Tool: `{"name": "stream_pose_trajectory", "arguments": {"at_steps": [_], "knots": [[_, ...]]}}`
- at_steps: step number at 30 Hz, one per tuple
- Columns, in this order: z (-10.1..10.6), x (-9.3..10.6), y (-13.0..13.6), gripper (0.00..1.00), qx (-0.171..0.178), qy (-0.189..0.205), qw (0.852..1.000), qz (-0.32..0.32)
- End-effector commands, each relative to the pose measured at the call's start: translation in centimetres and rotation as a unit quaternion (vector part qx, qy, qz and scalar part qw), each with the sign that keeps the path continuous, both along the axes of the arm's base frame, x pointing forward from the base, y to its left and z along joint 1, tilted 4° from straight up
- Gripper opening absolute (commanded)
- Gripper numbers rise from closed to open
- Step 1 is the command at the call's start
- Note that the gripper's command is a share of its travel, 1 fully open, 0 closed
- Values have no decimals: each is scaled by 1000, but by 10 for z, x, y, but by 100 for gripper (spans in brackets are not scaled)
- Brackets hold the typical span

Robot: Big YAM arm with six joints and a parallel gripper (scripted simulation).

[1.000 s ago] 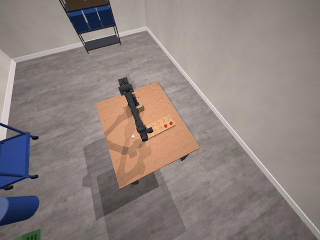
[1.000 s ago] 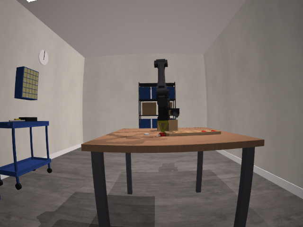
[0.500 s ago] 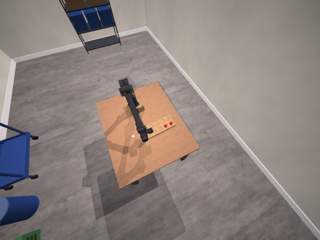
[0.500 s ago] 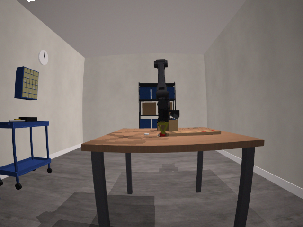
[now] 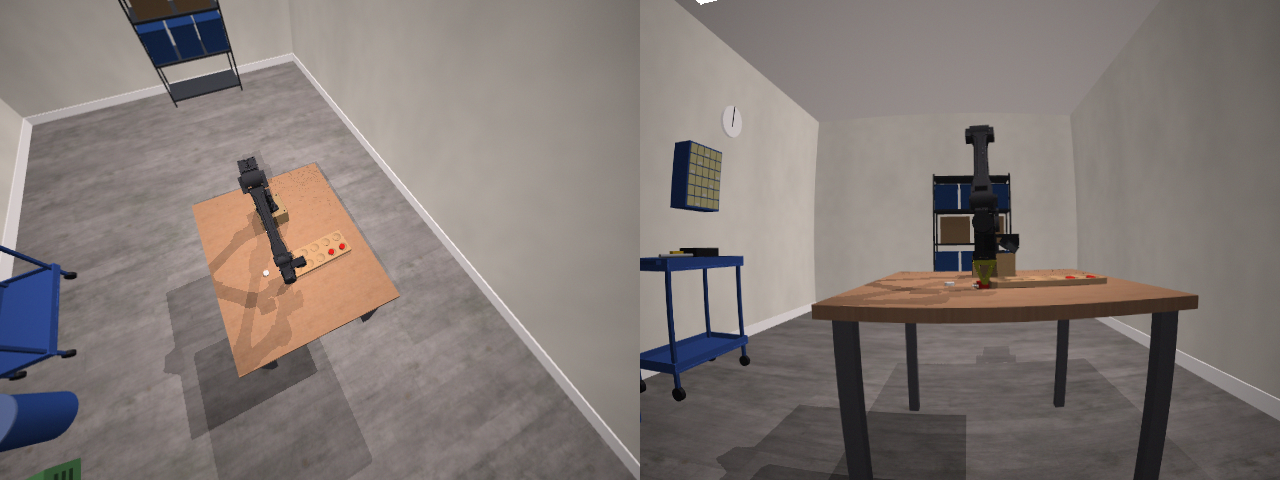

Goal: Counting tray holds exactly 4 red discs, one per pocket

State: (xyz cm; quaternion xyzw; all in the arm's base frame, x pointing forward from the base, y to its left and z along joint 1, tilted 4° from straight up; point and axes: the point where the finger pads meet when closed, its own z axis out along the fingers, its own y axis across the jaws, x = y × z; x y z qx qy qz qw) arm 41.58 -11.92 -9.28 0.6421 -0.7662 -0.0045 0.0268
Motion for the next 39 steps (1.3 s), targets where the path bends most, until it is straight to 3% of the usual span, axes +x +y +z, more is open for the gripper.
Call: {"name": "stream_pose_trajectory", "arguments": {"at_steps": [1, 32, 33, 39], "knots": [[-10, -4, -4, 44, 0, 5, 1000, 2], [-16, -3, -4, 44, 0, 4, 1000, 2], [-16, -3, -4, 0, 0, 4, 1000, 2], [-16, -3, -4, 0, 0, 4, 1000, 1]]}}
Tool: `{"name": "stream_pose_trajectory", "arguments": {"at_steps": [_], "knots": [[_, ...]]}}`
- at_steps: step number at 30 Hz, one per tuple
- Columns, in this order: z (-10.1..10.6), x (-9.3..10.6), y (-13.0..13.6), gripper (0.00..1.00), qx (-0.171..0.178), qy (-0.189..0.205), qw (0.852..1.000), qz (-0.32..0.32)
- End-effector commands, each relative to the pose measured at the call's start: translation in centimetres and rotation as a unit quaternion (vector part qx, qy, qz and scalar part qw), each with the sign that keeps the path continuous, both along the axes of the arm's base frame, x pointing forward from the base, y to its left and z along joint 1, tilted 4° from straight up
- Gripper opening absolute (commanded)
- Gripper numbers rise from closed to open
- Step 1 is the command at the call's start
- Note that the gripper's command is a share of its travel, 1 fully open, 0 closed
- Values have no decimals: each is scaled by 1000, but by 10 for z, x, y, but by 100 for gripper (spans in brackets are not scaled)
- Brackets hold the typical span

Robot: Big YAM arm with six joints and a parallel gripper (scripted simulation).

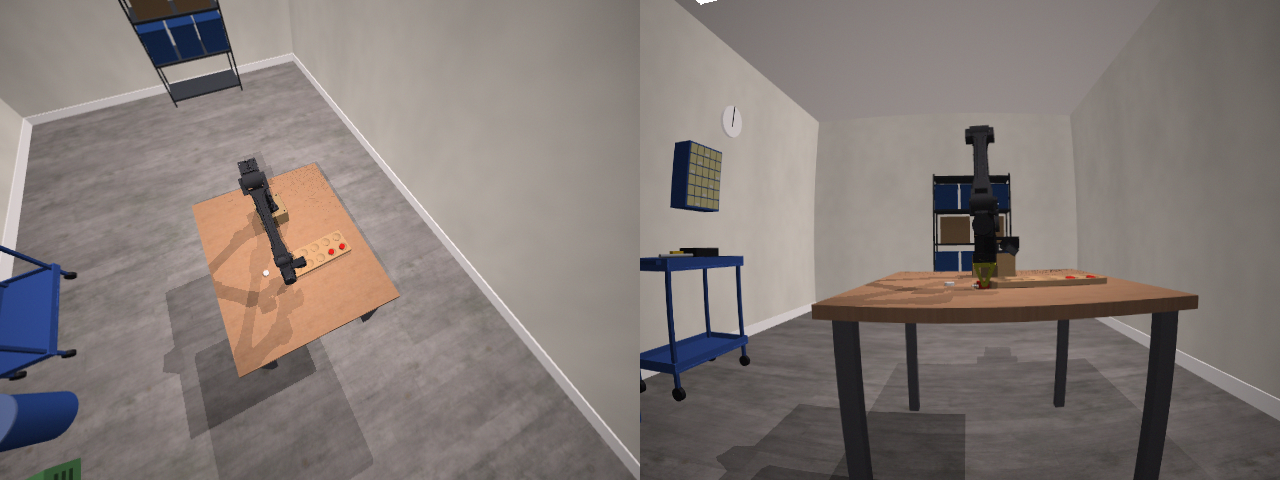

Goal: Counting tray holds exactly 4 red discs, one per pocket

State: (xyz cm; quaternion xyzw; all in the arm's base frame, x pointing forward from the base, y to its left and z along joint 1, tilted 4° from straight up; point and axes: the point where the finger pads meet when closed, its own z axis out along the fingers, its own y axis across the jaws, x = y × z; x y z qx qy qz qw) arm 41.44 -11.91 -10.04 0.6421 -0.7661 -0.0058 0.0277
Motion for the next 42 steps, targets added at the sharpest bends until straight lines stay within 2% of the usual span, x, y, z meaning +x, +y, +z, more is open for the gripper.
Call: {"name": "stream_pose_trajectory", "arguments": {"at_steps": [1, 27, 28, 31, 34, 36, 39, 42], "knots": [[-9, -2, -4, 0, 0, 2, 1000, 1], [-9, -2, -4, 0, 0, 2, 1000, 1], [12, 6, -5, 0, -3, -6, 1000, 1], [40, 26, -7, 0, -8, -26, 1000, 1], [78, 28, -1, 0, -8, -28, 1000, 1], [92, 28, 0, 0, -8, -29, 1000, 1], [124, 30, 1, 0, -9, -30, 1000, 1], [129, 29, -2, 0, -9, -30, 999, -3]]}}
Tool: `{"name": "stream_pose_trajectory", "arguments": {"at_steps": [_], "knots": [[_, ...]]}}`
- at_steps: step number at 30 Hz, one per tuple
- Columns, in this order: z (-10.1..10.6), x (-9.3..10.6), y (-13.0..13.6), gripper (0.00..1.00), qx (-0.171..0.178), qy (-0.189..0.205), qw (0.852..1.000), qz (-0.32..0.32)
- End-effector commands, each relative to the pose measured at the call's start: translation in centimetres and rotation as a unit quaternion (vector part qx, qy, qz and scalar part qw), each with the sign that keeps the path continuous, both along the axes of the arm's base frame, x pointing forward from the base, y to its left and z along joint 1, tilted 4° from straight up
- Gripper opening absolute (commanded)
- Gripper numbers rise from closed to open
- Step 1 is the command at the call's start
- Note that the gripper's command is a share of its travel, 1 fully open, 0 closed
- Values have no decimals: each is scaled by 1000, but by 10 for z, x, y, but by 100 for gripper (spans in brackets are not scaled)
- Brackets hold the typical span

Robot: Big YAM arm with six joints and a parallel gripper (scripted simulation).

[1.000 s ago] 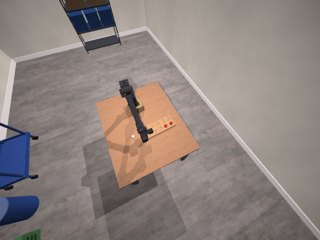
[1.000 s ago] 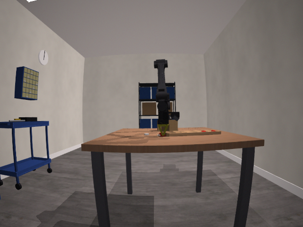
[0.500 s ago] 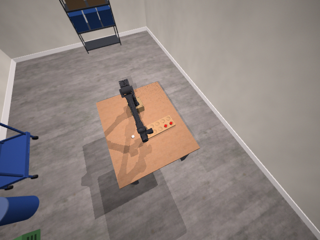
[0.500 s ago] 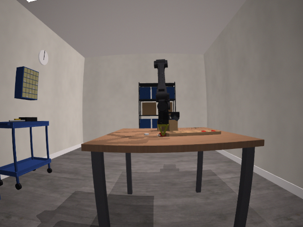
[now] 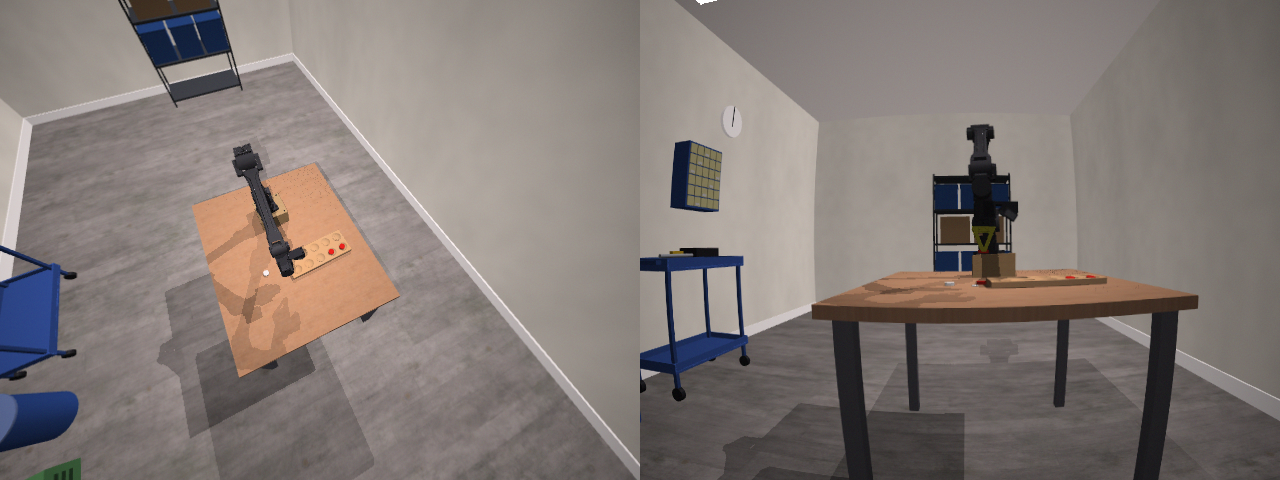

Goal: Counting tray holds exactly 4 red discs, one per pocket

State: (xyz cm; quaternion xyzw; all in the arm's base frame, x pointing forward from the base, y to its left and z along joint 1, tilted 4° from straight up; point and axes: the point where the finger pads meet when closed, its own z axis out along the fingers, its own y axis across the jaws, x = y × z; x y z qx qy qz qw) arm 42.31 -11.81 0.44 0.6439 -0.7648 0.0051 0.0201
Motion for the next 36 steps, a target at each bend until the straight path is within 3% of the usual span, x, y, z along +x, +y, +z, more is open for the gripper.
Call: {"name": "stream_pose_trajectory", "arguments": {"at_steps": [1, 2, 6, 7, 8, 10, 11, 16, 18, 22, 23, 27, 31, 32, 36], "knots": [[24, 21, -3, 0, -5, -18, 1000, -6], [-7, -8, 4, 0, 6, 26, 1000, -6], [-7, -2, 25, 0, 7, 25, 1000, -2], [2, 15, 33, 0, 5, 10, 1000, -2], [8, 28, 46, 0, 4, 0, 1000, -2], [9, 35, 83, 0, 6, -2, 1000, -2], [9, 35, 83, 0, 6, -2, 1000, -2], [11, 35, 185, 0, 10, -3, 1000, -2], [11, 35, 185, 0, 10, -3, 1000, -2], [12, 11, 289, 0, 14, -1, 1000, -2], [12, 11, 290, 0, 13, -2, 1000, -2], [13, -21, 360, 0, 16, 1, 1000, -2], [14, -36, 386, 0, 15, 2, 1000, -2], [14, -30, 378, 0, 15, 2, 1000, -13], [6, -40, 372, 0, 8, 11, 1000, -13]]}}
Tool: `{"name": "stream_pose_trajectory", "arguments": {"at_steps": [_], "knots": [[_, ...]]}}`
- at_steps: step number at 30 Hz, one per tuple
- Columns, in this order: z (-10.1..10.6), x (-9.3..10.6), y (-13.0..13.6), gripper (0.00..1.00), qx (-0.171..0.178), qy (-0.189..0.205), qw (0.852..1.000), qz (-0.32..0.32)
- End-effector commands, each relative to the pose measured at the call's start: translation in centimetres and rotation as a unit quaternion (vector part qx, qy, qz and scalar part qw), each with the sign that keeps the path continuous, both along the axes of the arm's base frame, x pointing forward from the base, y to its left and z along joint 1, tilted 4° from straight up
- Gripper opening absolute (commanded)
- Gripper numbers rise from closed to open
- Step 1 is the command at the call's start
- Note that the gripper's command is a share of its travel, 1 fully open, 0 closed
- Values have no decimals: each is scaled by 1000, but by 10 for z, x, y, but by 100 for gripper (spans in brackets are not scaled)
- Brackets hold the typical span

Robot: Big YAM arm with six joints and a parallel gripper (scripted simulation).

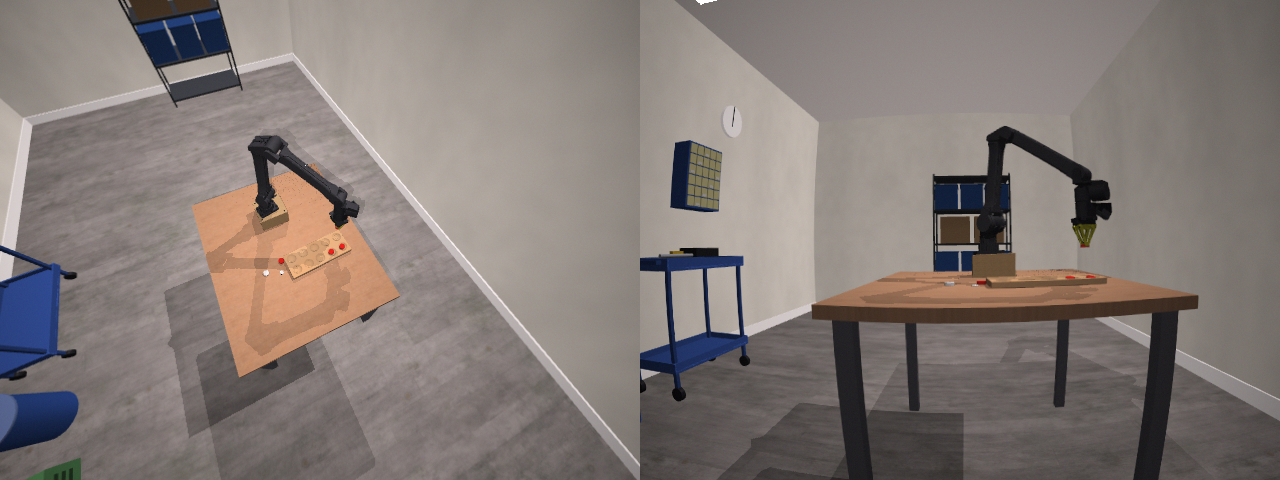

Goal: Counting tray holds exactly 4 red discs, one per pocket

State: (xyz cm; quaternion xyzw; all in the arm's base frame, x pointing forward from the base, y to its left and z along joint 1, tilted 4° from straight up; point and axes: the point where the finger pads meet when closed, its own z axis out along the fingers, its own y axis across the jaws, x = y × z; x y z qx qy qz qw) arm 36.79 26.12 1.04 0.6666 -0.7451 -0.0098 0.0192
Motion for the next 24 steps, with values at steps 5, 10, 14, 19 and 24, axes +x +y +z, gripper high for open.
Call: {"name": "stream_pose_trajectory", "arguments": {"at_steps": [5, 10, 14, 19, 24], "knots": [[-44, 1, -5, 0, -6, 5, 999, -32], [-89, -1, -10, 0, -6, 5, 999, -36], [-84, 15, -1, 0, 4, -8, 999, -38], [-68, 21, 3, 0, 15, -23, 999, -37], [-95, 10, -3, 0, 1, -4, 999, -37]]}}
